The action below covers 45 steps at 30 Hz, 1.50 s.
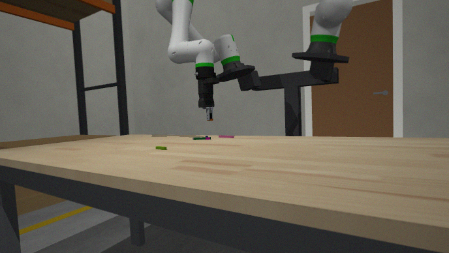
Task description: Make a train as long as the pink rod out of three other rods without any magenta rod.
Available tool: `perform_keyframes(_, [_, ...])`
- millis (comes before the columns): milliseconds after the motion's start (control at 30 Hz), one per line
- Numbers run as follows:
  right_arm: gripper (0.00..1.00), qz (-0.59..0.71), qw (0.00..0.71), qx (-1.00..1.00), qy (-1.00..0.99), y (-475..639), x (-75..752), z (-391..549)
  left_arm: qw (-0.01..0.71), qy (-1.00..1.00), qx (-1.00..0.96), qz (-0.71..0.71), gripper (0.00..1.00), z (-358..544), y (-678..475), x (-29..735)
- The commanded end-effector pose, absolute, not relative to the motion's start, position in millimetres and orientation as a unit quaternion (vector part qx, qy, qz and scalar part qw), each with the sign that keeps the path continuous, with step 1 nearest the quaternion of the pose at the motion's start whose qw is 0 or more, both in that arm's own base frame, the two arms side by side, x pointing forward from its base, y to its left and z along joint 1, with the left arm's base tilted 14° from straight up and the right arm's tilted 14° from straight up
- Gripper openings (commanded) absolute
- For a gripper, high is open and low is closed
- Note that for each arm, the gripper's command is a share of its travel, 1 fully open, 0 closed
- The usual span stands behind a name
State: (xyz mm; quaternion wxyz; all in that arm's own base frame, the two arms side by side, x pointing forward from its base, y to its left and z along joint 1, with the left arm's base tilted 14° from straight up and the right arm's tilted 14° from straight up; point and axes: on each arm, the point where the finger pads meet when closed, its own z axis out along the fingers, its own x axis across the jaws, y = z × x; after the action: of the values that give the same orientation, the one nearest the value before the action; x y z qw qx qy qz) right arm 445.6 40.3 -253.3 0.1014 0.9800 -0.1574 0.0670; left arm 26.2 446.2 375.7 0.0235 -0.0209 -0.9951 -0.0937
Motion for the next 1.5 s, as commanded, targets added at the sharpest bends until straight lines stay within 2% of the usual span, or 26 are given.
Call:
perform_keyframes(0, [0.24,0.067,0.101,0.980,-0.157,43,445,-241,0.023,-0.995,-0.021,-0.095,1.00,377,446,26])
perform_keyframes(333, [0.24,0.067,0.101,0.980,-0.157,41,445,-240,0.023,-0.995,-0.021,-0.095,1.00,377,446,26])
perform_keyframes(833, [0.24,0.067,0.101,0.980,-0.157,-80,470,-210,0.023,-0.995,-0.021,-0.095,1.00,377,446,26])
perform_keyframes(1467, [0.24,0.067,0.101,0.980,-0.157,-81,470,-212,0.023,-0.995,-0.021,-0.095,1.00,377,446,26])
